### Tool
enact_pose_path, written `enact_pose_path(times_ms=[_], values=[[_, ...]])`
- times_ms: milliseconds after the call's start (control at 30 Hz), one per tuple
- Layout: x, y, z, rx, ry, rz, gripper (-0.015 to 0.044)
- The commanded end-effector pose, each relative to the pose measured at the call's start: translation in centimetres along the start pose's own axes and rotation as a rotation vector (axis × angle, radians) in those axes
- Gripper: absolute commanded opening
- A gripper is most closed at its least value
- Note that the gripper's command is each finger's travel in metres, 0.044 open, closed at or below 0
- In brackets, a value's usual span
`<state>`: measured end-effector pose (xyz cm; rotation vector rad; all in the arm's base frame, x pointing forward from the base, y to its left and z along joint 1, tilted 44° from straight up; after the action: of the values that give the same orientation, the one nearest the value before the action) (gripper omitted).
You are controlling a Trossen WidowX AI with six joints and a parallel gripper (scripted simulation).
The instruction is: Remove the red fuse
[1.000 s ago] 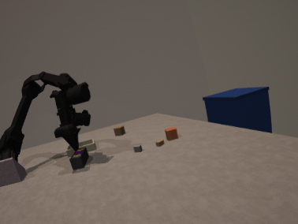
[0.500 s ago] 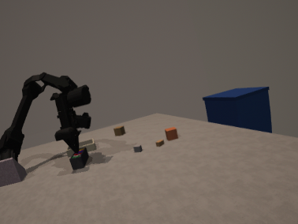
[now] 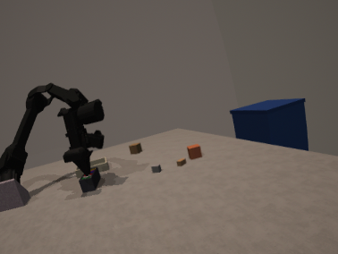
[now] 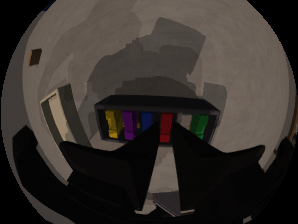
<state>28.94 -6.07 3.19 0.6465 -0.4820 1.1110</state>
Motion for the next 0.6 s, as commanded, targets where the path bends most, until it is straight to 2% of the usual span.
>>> enact_pose_path(times_ms=[0,200,567], values=[[0.02,-0.02,0.02,0.000,0.000,0.001,0.0041],[0.02,-0.02,0.02,0.000,0.000,0.001,0.0001],[0.01,-0.03,0.28,0.000,0.000,0.000,0.0000]])
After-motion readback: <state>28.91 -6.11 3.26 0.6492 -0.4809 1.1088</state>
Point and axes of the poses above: the point midway between the two fingers, 35 mm back from their tips, its own z axis back along the fingers, its own x axis across the jaws, y = z × x, the point moved 4 cm from there along z, back along the fingers, and after that the axes turned 11 degrees about -z, right-handed, at the moved point
